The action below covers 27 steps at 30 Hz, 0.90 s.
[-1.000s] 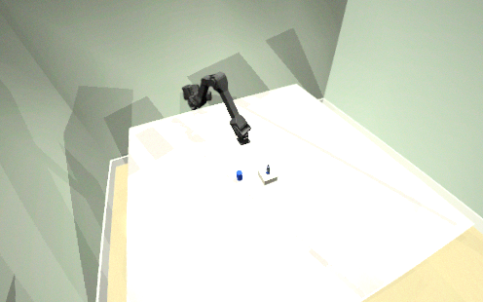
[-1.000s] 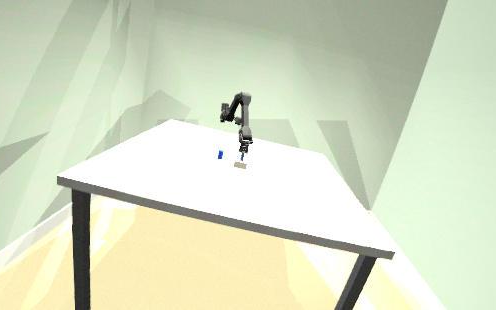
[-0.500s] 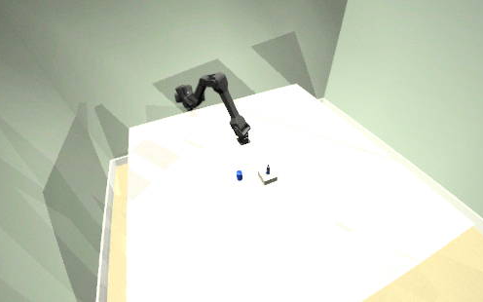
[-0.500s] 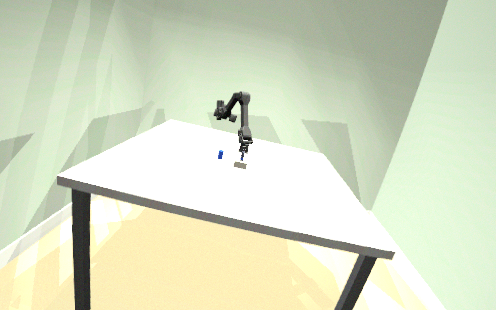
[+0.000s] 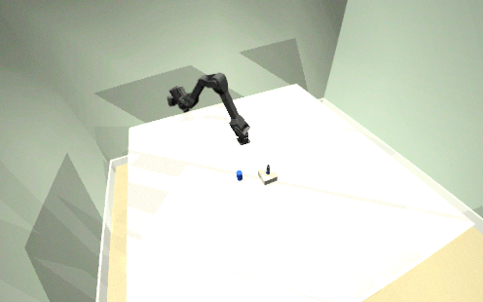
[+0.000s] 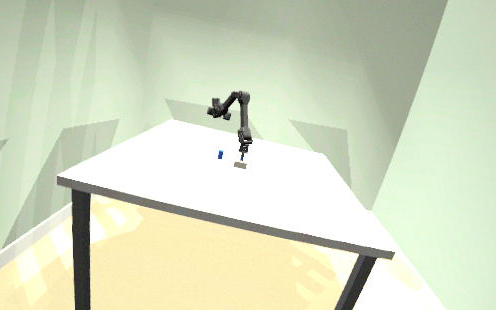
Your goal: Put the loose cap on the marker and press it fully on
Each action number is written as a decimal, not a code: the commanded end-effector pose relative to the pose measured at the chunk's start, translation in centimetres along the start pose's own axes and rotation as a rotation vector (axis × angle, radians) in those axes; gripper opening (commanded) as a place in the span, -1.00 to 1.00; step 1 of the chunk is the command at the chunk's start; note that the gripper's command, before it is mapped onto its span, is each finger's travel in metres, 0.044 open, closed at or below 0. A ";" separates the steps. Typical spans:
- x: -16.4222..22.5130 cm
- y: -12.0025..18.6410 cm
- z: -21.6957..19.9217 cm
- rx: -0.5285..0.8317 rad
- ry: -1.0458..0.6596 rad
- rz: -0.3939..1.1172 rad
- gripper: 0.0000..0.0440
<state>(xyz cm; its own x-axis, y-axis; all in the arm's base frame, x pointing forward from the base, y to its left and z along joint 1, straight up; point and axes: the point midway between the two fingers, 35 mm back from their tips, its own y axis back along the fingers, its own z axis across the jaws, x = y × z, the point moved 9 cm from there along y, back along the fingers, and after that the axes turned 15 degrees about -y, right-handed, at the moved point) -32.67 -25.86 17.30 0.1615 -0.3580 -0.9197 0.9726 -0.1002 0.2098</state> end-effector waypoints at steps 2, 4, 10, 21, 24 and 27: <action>0.0 0.9 1.0 -0.040 -0.002 0.025 0.35; 0.2 1.4 1.4 -0.058 0.002 0.040 0.35; 0.6 2.8 2.5 -0.109 0.015 0.084 0.35; 1.5 5.5 4.3 -0.197 0.039 0.166 0.35; 1.7 6.3 4.7 -0.219 0.046 0.189 0.35; 2.0 7.1 5.1 -0.240 0.053 0.212 0.35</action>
<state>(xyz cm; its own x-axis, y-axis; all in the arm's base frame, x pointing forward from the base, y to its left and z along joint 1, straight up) -26.76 -31.64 18.42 0.3548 -0.2972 -0.8864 0.9329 0.1749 0.3148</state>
